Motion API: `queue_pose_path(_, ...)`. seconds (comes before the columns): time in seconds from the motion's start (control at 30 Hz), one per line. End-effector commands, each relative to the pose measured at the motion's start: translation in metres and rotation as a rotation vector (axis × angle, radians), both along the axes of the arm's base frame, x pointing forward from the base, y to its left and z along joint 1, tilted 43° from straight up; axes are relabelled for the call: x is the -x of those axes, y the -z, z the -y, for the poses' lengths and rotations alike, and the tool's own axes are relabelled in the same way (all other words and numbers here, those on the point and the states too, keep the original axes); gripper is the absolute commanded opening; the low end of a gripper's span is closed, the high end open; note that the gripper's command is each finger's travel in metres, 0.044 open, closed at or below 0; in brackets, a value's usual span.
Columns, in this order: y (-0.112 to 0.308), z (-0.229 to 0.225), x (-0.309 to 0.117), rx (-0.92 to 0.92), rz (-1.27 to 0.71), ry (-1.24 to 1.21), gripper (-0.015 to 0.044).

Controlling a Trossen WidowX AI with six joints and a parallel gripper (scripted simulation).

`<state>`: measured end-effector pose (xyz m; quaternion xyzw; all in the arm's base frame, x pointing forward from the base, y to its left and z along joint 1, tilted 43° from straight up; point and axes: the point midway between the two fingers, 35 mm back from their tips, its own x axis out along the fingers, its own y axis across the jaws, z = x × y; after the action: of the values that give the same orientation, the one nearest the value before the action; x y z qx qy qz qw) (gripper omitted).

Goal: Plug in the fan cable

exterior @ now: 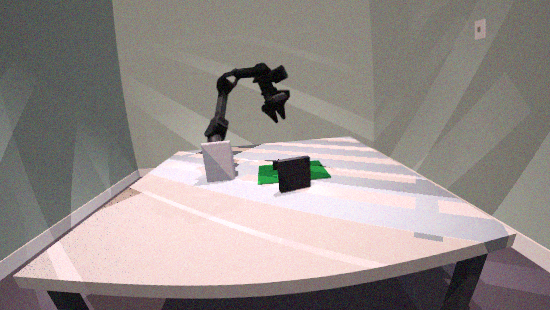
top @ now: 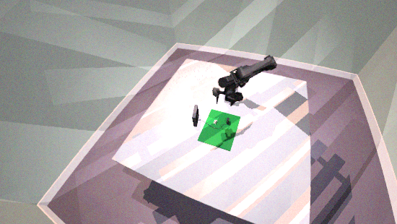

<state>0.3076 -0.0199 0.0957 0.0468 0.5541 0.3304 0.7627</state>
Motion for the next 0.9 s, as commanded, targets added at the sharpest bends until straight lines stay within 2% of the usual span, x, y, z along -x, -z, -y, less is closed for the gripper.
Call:
queue_pose_path(0.0, 0.027, -0.051, 0.038, -0.118, -0.312, -0.049, 0.0440)
queue_pose_path(0.07, 0.030, -0.058, 0.045, -0.131, -0.364, -0.057, 0.0440)
queue_pose_path(0.4, 0.032, -0.060, 0.045, -0.130, -0.364, -0.057, 0.0440)
queue_pose_path(0.67, 0.096, -0.118, 0.057, -0.132, -0.363, -0.057, 0.0440)
queue_pose_path(0.87, 0.103, -0.125, 0.060, -0.135, -0.364, -0.058, 0.0440)
